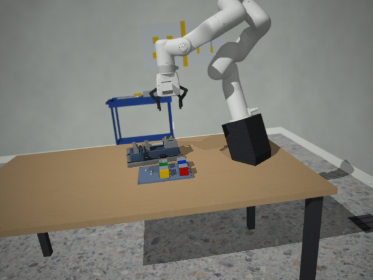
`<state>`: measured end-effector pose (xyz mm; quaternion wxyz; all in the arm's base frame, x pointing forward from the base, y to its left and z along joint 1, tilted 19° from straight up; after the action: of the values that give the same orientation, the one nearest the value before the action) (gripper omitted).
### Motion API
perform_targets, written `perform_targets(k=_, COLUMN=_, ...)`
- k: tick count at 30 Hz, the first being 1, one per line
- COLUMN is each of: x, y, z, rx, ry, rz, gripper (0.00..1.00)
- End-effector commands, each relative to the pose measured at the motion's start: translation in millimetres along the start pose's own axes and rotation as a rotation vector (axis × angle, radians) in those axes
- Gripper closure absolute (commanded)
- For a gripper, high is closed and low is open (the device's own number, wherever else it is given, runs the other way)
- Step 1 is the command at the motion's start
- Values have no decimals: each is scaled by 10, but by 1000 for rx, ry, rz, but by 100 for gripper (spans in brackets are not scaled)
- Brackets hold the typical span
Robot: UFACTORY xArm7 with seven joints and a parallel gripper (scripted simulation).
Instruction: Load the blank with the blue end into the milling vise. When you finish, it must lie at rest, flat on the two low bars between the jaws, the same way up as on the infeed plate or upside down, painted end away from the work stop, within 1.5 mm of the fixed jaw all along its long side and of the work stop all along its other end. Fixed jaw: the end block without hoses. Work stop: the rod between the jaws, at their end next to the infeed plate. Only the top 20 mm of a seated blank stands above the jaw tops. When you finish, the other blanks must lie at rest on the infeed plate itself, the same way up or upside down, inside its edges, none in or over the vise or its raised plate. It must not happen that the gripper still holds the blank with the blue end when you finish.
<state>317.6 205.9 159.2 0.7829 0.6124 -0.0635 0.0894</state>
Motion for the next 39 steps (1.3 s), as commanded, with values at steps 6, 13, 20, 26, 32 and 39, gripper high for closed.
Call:
perform_targets(k=6, x=54, y=5, z=73, rx=3, ry=4, rz=4, gripper=0)
perform_targets(k=13, x=191, y=-31, z=367, rx=3, ry=4, rz=4, gripper=0)
perform_targets(k=20, x=230, y=-41, z=451, rx=2, ry=4, rz=4, gripper=0)
perform_targets(k=26, x=213, y=-36, z=415, rx=2, ry=4, rz=4, gripper=0)
perform_targets(k=32, x=189, y=-30, z=364, rx=2, ry=4, rz=4, gripper=0)
perform_targets(k=39, x=189, y=-30, z=364, rx=2, ry=4, rz=4, gripper=0)
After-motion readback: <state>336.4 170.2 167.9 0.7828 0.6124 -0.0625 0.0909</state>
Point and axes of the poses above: the point where the finger pads meet when closed, its own y axis back along the fingers, its own x axis across the jaws, z = x × y, the point moved 1 cm from there along y, back along the fingers, and after that the axes turned 4 degrees about -y, right-handed, at the moved point
